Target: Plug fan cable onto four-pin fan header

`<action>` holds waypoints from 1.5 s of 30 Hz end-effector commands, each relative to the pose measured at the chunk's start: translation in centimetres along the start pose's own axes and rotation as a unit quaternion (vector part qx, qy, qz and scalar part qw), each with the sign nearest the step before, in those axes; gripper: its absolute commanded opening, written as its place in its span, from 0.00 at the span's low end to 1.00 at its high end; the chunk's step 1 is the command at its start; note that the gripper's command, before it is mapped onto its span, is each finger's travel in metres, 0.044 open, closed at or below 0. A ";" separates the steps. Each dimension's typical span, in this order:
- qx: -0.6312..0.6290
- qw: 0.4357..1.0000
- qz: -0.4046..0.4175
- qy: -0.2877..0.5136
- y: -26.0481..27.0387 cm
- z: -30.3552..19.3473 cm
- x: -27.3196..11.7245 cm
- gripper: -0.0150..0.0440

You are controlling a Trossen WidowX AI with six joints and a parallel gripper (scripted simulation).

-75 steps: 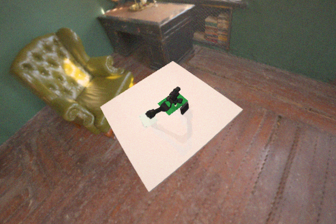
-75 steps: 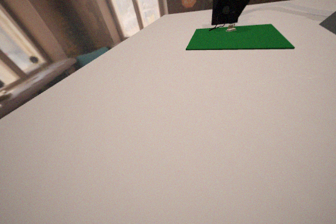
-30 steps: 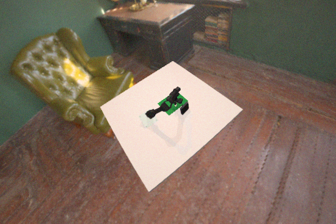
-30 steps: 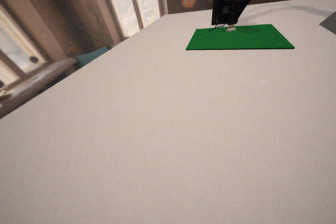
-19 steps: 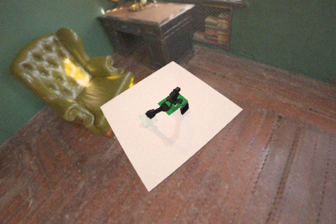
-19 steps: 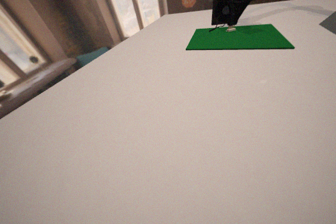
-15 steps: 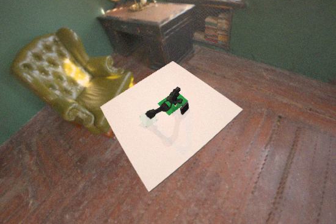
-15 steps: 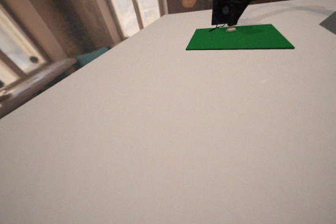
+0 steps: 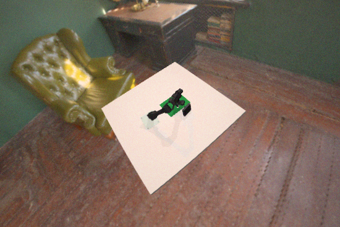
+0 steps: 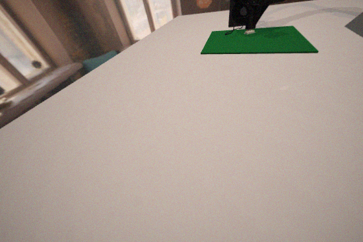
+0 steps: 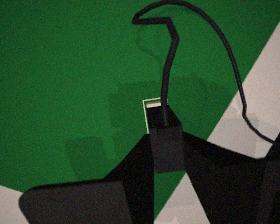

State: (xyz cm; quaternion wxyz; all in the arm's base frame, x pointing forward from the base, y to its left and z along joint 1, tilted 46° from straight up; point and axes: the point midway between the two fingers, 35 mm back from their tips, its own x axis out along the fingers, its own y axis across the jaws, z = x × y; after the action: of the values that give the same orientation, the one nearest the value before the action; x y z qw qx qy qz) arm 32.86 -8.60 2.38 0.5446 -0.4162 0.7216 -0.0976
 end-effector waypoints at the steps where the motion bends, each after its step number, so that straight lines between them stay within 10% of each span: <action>1: -0.003 1.000 -0.002 0.002 0.0 -0.1 0.4 0.25; 17: -0.003 1.000 -0.002 0.002 0.0 -0.1 1.3 0.25; 27: -0.001 1.000 0.000 -0.001 0.1 0.0 0.9 0.69; 45: -0.003 1.000 0.000 0.001 1.0 -1.4 -4.9 0.69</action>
State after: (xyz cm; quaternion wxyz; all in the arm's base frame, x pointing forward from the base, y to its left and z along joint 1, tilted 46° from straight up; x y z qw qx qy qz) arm 32.84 -5.41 5.24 0.5401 -0.4196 0.7231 -0.0968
